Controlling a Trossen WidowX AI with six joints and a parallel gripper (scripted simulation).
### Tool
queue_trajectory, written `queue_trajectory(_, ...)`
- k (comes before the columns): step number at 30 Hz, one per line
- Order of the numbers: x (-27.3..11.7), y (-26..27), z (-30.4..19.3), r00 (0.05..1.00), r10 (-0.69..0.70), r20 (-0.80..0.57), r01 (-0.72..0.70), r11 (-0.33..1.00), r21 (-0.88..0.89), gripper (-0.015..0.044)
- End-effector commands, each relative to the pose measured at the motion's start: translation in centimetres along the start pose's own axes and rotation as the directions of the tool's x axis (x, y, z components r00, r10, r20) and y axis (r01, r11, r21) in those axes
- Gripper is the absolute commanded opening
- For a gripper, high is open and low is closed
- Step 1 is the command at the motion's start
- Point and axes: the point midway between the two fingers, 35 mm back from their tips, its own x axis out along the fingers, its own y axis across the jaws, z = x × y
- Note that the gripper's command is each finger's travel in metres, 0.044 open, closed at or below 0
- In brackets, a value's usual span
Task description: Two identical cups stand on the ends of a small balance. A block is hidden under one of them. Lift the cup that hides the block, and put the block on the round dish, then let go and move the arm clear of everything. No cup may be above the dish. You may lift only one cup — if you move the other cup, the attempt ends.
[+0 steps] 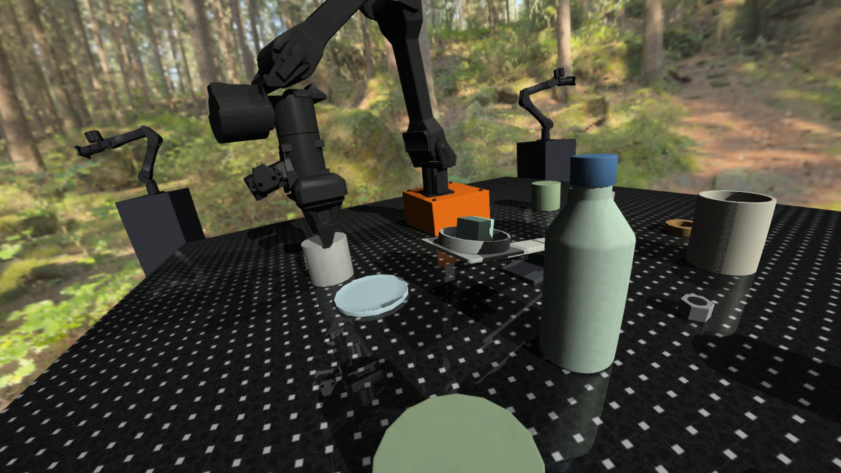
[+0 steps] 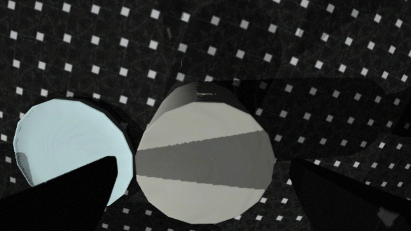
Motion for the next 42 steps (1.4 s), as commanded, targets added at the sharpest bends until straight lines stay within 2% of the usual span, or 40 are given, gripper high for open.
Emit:
queue_trajectory(1, -1.4, 0.1, 0.1, 1.000, 0.007, 0.007, -0.007, 1.000, -0.008, 0.0440)
queue_trajectory(3, -1.4, 0.1, 0.1, 1.000, 0.007, 0.007, -0.007, 1.000, -0.008, 0.0440)
queue_trajectory(10, -1.9, 0.8, 1.0, 0.999, 0.001, 0.046, 0.003, 0.996, -0.091, 0.0260)
queue_trajectory(14, -2.3, 2.4, 0.9, 0.999, 0.002, 0.054, 0.004, 0.993, -0.119, 0.0260)
queue_trajectory(18, -3.3, 7.5, -1.2, 0.999, 0.011, 0.041, -0.005, 0.990, -0.139, 0.0260)
queue_trajectory(29, -6.8, 19.9, -12.6, 1.000, 0.023, -0.001, -0.023, 0.980, -0.198, 0.0260)
queue_trajectory(35, -7.1, 20.4, -13.5, 1.000, 0.023, -0.004, -0.023, 0.979, -0.201, 0.0260)
queue_trajectory(42, -5.5, 20.4, -13.5, 1.000, 0.023, -0.004, -0.023, 0.979, -0.201, 0.0260)
